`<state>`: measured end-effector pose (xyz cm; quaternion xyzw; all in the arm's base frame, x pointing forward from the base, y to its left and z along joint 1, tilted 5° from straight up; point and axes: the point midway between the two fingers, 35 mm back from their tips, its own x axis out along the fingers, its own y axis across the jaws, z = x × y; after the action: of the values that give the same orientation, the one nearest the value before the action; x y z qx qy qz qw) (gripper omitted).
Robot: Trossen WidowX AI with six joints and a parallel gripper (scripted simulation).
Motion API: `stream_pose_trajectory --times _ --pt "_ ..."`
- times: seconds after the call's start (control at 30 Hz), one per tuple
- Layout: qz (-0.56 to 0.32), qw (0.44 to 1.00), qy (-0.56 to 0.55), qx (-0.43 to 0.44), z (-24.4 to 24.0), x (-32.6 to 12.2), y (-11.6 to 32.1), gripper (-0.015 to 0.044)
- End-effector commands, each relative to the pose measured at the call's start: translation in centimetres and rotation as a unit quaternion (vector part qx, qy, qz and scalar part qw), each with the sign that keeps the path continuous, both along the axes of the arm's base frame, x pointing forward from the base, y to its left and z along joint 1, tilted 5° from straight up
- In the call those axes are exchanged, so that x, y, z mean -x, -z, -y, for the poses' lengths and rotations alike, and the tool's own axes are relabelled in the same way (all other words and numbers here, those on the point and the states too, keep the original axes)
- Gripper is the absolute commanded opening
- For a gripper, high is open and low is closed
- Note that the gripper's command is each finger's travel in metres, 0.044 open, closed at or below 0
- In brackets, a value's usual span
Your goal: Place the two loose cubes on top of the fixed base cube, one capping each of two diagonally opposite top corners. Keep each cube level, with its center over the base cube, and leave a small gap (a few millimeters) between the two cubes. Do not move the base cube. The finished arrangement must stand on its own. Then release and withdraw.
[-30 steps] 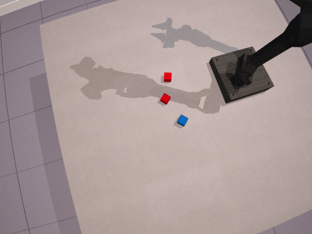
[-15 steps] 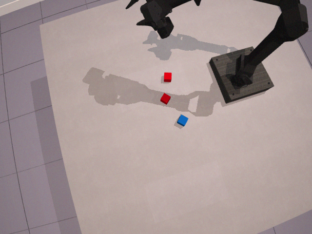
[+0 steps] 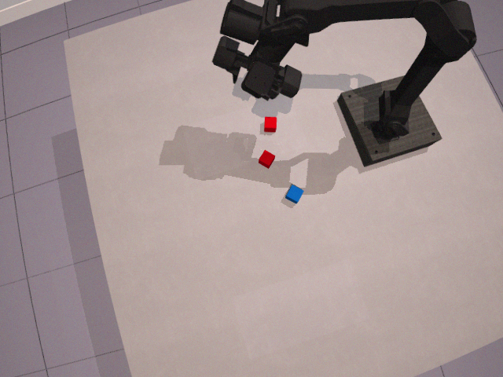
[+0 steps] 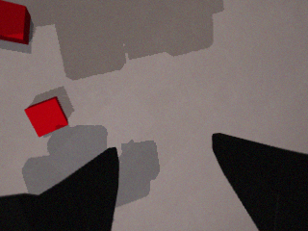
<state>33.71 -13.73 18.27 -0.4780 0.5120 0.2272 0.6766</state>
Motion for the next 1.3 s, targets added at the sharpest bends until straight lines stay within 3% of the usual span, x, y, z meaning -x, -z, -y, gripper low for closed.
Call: stream_pose_trajectory --times 0.0,0.23,0.43,0.67,1.27 --pt "-0.076 0.997 -0.032 -0.01 -1.3 1.5 2.9 0.0265" --pt "-0.184 0.979 -0.082 -0.028 -3.2 4.3 6.1 0.0265" --pt "-0.185 0.979 -0.083 -0.028 -3.1 4.3 6.7 0.0265" --pt "-0.185 0.979 -0.083 -0.028 -2.6 4.1 12.2 0.0265" --pt "-0.185 0.979 -0.083 -0.028 -2.4 4.0 14.7 0.0265"
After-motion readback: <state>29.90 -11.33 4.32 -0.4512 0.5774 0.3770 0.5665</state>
